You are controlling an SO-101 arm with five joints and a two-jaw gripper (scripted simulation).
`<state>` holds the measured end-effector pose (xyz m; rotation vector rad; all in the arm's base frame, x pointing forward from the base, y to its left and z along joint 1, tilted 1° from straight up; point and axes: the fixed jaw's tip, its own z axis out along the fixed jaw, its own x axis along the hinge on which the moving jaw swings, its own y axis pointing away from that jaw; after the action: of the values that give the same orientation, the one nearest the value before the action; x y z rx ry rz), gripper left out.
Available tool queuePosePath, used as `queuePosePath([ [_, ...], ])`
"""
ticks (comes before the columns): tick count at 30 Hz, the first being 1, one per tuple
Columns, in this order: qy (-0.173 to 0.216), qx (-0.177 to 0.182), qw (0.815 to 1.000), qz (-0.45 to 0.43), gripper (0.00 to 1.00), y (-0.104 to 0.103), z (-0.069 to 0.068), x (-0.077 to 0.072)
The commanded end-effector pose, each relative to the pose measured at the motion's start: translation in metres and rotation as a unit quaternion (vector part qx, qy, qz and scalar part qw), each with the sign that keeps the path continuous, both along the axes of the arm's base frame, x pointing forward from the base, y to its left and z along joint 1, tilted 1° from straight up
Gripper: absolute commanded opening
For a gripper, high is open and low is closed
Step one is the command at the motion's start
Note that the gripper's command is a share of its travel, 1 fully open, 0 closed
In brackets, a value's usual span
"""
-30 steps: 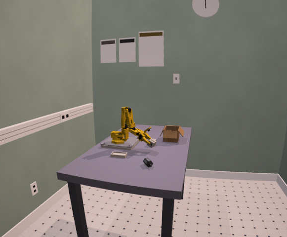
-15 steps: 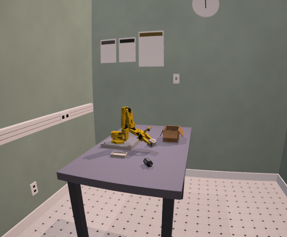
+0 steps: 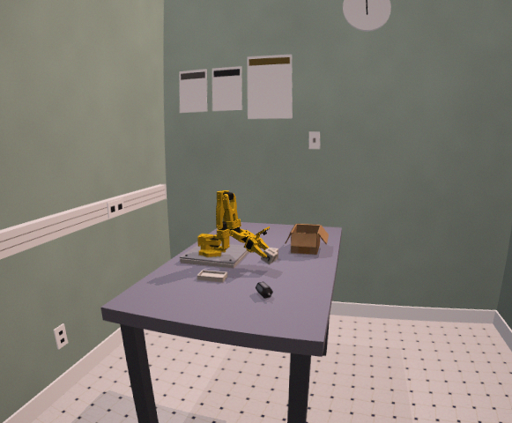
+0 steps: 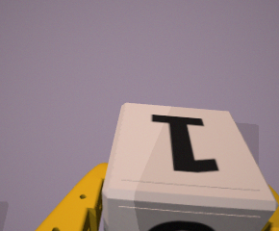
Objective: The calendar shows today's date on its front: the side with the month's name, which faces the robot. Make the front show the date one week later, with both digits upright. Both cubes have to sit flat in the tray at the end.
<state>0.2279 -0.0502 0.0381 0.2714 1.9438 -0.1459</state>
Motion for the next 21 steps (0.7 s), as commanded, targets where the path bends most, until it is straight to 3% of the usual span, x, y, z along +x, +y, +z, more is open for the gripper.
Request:
queuePosePath([
  [1, 0.004, -0.004, 1.0, -0.002, 0.0, -0.0011, -0.0016, -0.0025],
  [21, 0.004, -0.004, 1.0, -0.002, 0.0, -0.001, -0.0075, -0.0026],
])
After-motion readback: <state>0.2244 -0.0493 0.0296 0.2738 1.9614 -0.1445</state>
